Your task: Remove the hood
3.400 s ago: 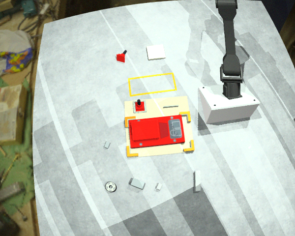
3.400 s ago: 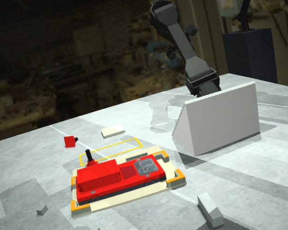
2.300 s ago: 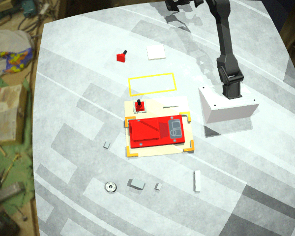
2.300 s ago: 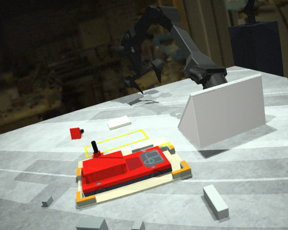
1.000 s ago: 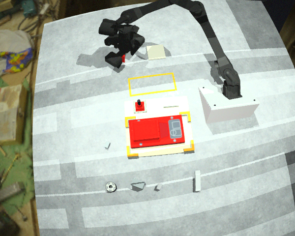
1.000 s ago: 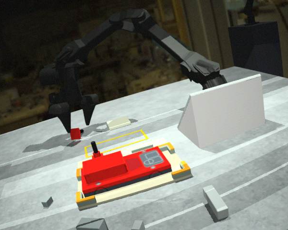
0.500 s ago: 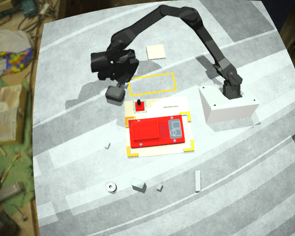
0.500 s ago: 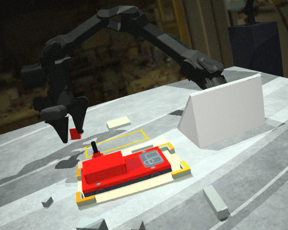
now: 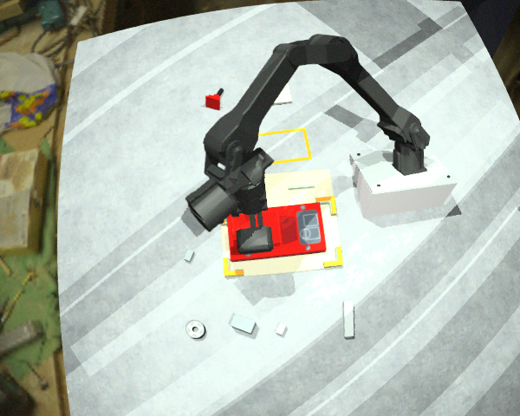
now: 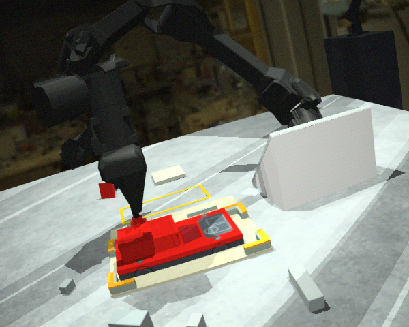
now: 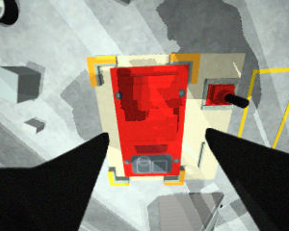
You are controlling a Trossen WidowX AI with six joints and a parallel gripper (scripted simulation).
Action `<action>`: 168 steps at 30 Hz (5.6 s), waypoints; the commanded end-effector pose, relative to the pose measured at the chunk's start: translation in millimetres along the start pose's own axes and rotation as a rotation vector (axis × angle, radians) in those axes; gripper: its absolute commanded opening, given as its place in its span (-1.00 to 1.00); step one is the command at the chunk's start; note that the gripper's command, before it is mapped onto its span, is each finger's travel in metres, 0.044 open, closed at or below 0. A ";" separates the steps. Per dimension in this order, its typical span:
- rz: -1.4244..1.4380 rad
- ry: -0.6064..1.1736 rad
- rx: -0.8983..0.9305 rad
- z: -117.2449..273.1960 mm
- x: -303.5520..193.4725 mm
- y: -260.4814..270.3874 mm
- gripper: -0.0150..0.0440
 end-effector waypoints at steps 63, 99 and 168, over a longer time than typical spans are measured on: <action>-0.001 -0.005 -0.010 -35.8 -0.3 4.1 1.00; -0.001 -0.005 -0.011 -55.3 -0.9 3.6 1.00; -0.008 -0.004 -0.008 -49.7 -0.1 3.9 -0.49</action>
Point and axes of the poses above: the point midway between the two fingers, 35 mm back from their tips, its own z axis back along the fingers, its own y axis across the jaws, x = y × z, the point moved 5 cm from there along z, back along the fingers, and after that the axes turned 5 degrees about -z, right-handed, at the moved point
